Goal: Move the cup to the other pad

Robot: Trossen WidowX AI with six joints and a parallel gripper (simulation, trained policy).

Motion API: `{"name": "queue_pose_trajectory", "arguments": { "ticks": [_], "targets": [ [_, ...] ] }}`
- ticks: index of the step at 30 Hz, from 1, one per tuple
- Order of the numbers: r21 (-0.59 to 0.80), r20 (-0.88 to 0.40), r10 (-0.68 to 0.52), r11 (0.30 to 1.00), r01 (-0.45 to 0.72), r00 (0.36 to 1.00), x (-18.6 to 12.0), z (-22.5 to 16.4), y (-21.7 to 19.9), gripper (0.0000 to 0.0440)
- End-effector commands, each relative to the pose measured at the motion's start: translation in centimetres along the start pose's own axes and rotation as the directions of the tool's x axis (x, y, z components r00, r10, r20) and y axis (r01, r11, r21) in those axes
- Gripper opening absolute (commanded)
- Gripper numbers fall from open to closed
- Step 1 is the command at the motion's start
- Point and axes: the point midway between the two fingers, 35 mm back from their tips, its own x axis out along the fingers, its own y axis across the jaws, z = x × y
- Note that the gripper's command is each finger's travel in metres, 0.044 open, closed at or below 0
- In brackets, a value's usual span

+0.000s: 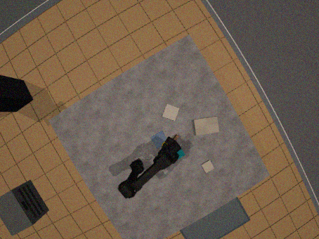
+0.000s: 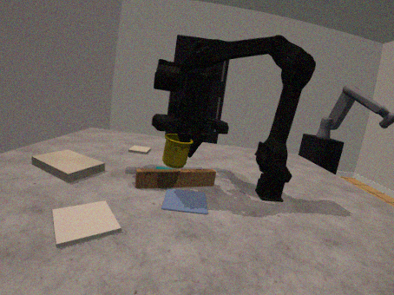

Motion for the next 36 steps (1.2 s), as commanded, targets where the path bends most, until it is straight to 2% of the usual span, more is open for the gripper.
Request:
{"name": "queue_pose_trajectory", "arguments": {
  "ticks": [1,16,30,36],
  "targets": [
    [0.033,0.012,0.027,0.999,-0.028,1.000,-0.5,1.0,0.2,0.0006],
    [0.150,0.083,0.091,0.983,-0.102,0.992,-0.1,5.8,0.3,0.0000],
    [0.218,0.116,0.094,0.969,-0.118,0.989,2.9,8.4,-0.5,0.0001],
    [0.238,0.117,0.084,0.965,-0.110,0.990,4.4,8.7,-1.2,0.0016]
  ]
}}
